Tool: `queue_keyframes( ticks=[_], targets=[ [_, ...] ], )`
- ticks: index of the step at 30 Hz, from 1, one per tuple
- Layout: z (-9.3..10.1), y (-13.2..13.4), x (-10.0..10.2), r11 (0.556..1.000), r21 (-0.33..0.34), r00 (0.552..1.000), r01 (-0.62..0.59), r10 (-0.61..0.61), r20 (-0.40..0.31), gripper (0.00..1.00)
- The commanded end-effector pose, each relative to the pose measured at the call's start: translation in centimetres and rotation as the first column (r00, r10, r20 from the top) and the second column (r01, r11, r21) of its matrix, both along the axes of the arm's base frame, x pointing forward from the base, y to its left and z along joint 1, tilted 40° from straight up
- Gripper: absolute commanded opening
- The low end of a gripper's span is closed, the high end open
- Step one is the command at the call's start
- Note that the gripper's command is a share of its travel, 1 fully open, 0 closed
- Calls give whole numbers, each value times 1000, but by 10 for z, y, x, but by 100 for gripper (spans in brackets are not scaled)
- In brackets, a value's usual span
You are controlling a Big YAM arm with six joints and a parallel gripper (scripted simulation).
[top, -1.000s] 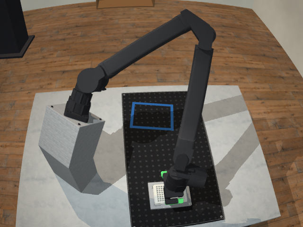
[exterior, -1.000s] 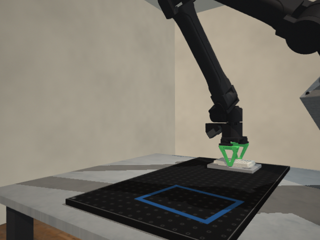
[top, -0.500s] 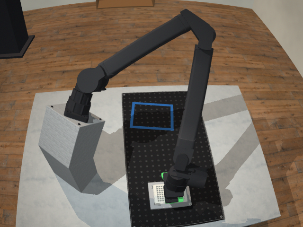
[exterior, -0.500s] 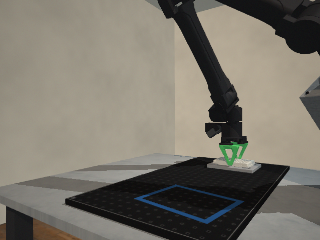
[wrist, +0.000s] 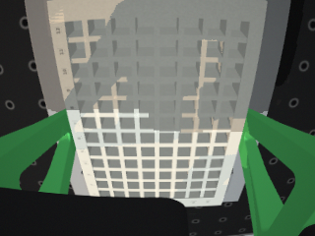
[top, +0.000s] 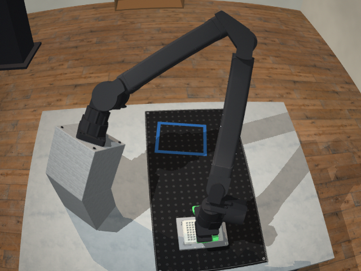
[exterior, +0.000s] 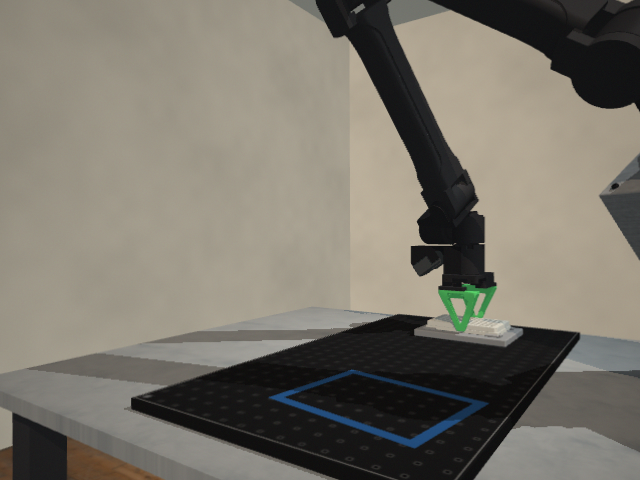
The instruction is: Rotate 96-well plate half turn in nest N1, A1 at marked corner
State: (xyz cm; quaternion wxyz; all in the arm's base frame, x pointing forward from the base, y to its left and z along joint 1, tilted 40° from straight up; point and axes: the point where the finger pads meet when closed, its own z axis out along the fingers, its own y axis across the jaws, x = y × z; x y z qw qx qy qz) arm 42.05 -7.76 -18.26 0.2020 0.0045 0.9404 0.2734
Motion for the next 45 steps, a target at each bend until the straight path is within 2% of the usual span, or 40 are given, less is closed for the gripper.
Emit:
queue_keyframes(
  ticks=[1, 13, 15, 25, 32, 34, 35, 37, 40, 45],
  targets=[
    [3, -4, 4, 1000, -5, 1000, 9, -9, 12, 0],
    [3, -4, 4, 1000, -5, 1000, 9, -9, 12, 0],
    [12, -11, 3, 1000, -7, 1000, 18, -18, 16, 0],
    [19, -14, -5, 1000, -5, 1000, 6, -6, 12, 0],
    [30, -27, -7, 1000, -9, 1000, 19, -19, 20, 0],
    [30, -27, -7, 1000, -9, 1000, 19, -19, 20, 0],
    [19, -8, -14, 1000, 7, 1000, -17, 18, -11, 0],
    [34, -22, -10, 1000, -7, 1000, 3, -3, 16, 0],
    [40, -34, -8, 1000, -13, 999, 19, -19, 27, 0],
    [45, -31, -14, 1000, -10, 1000, 7, -6, 20, 0]
  ],
)
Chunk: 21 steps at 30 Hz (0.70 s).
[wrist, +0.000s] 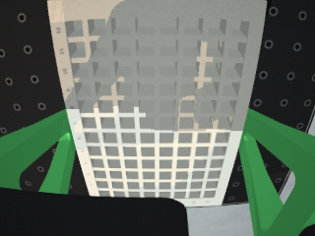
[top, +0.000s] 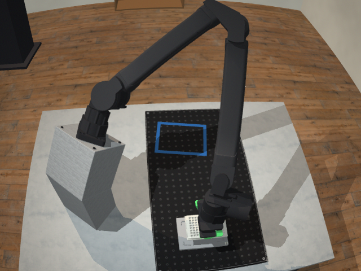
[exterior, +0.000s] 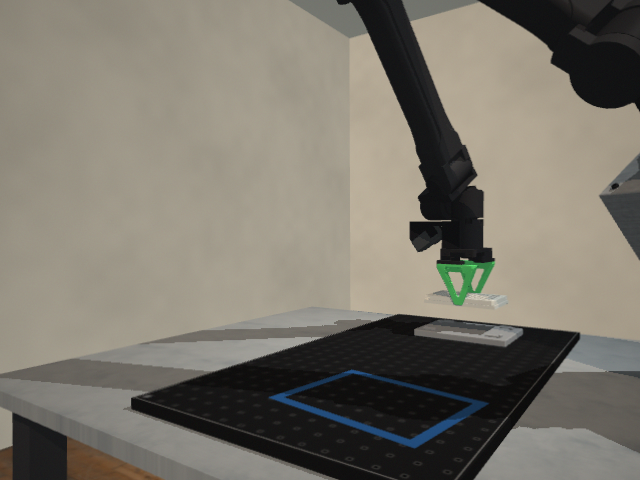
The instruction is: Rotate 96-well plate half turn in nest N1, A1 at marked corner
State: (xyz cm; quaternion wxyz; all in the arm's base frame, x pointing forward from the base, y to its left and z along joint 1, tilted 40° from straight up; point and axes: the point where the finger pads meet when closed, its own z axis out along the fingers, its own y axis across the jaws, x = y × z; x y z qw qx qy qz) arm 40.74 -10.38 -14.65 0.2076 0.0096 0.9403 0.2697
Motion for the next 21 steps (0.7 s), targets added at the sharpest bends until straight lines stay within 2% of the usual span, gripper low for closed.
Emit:
queue_keyframes(
  ticks=[1, 6, 7, 8, 14, 17, 21],
  targets=[
    [6, -4, -5, 1000, 1, 1000, -7, 7, 3, 0],
    [11, -11, -8, 1000, -2, 1000, 5, -5, 5, 0],
    [11, -7, -1, 1000, -4, 1000, -15, 15, 9, 0],
    [18, -12, 1, 1000, -12, 1000, -9, 9, 22, 0],
    [24, -20, -10, 1000, -6, 1000, 5, -5, 12, 0],
    [21, -13, -16, 1000, 4, 1000, -10, 10, -3, 0],
    [34, -27, -13, 1000, -9, 1000, 5, -5, 17, 0]
  ],
)
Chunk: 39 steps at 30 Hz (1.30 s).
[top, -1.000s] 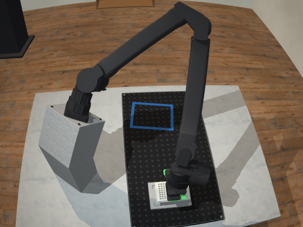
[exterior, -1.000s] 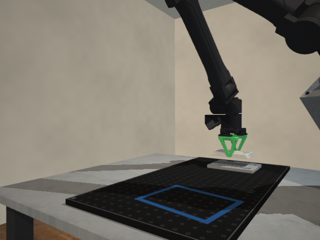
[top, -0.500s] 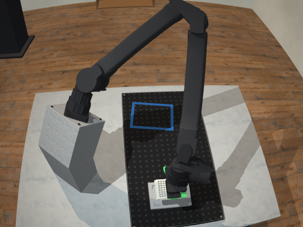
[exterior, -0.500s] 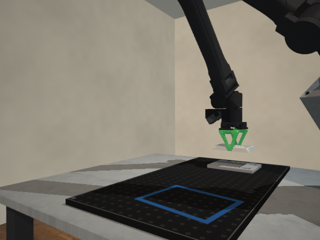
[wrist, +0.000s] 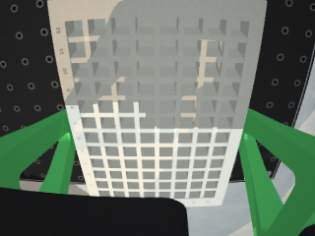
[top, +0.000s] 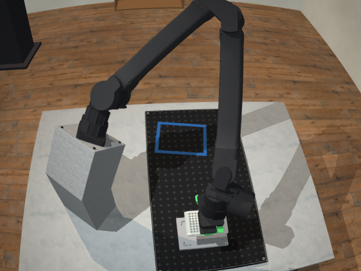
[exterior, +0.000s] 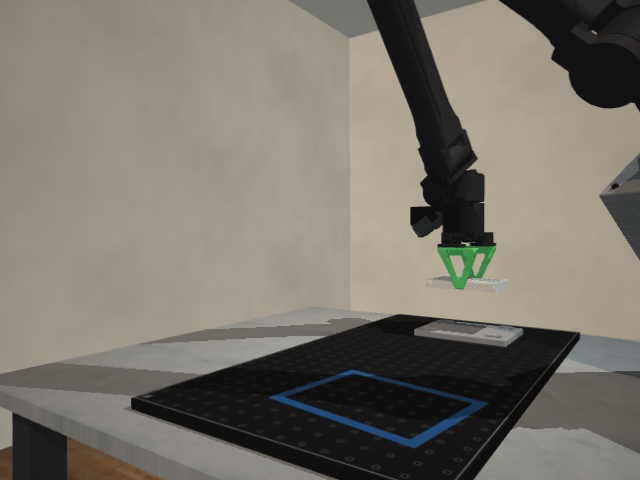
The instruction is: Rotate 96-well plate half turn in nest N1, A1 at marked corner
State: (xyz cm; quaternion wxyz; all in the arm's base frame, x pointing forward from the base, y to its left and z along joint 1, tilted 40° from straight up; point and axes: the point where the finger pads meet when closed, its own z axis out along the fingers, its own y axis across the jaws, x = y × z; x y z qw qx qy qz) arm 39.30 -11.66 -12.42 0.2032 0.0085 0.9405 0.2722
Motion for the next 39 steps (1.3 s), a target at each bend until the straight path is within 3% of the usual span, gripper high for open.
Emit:
queue_keyframes(
  ticks=[1, 5, 8, 24, 34, 36, 37, 39],
  targets=[
    [12, -14, 2, 1000, -13, 1000, 10, -10, 25, 0],
    [2, 2, -1, 1000, 3, 1000, -24, 24, -1, 0],
    [7, -9, 3, 1000, -9, 1000, 1, -1, 17, 0],
    [7, -9, 3, 1000, -9, 1000, 1, -1, 17, 0],
    [27, 28, -1, 963, 98, 959, 252, -235, -156, 0],
    [27, 28, -1, 963, 98, 959, 252, -235, -156, 0],
    [16, 35, -8, 953, 113, 945, 282, -254, -207, 0],
    [31, 37, -2, 936, 122, 929, 330, -300, -214, 0]
  ],
)
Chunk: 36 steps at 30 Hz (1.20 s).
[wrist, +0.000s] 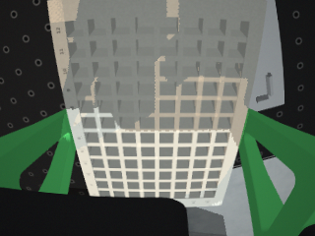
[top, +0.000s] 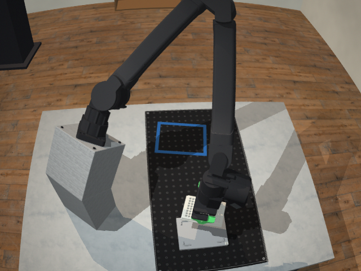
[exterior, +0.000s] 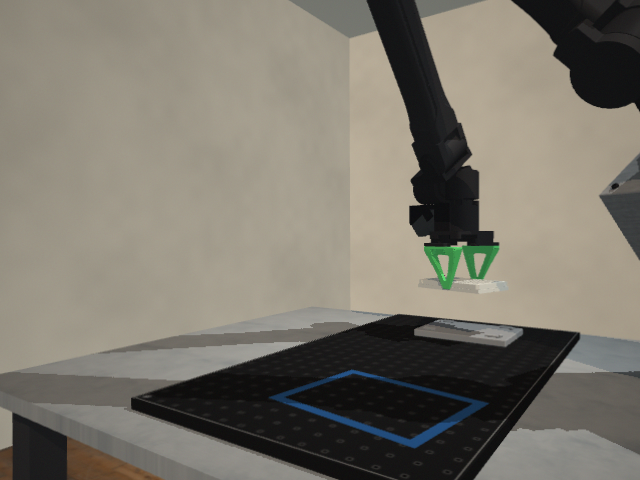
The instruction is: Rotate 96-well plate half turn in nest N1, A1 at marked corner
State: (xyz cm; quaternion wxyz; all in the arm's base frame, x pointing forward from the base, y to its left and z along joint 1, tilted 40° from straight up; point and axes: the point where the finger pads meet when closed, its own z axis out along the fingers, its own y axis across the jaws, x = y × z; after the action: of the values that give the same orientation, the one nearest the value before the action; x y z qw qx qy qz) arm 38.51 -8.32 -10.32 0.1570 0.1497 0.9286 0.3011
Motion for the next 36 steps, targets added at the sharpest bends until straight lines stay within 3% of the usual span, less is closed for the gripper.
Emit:
queue_keyframes(
  ticks=[1, 12, 14, 15, 16, 29, 32, 33, 36],
  targets=[
    [12, 7, 5, 992, 45, 991, 121, -119, -56, 0],
    [28, 39, -2, 989, 54, 988, 139, -135, -69, 0],
    [28, 39, -2, 989, 54, 988, 139, -135, -69, 0],
    [18, 45, -9, 988, 62, 986, 141, -134, -100, 0],
    [31, 45, -3, 989, 54, 988, 139, -135, -69, 0],
    [51, 83, -11, 989, 57, 988, 140, -135, -69, 0],
    [43, 88, -16, 988, 61, 986, 141, -135, -98, 0],
    [54, 89, -12, 989, 58, 988, 140, -135, -69, 0],
    [58, 98, -13, 988, 58, 988, 140, -135, -69, 0]
  ],
)
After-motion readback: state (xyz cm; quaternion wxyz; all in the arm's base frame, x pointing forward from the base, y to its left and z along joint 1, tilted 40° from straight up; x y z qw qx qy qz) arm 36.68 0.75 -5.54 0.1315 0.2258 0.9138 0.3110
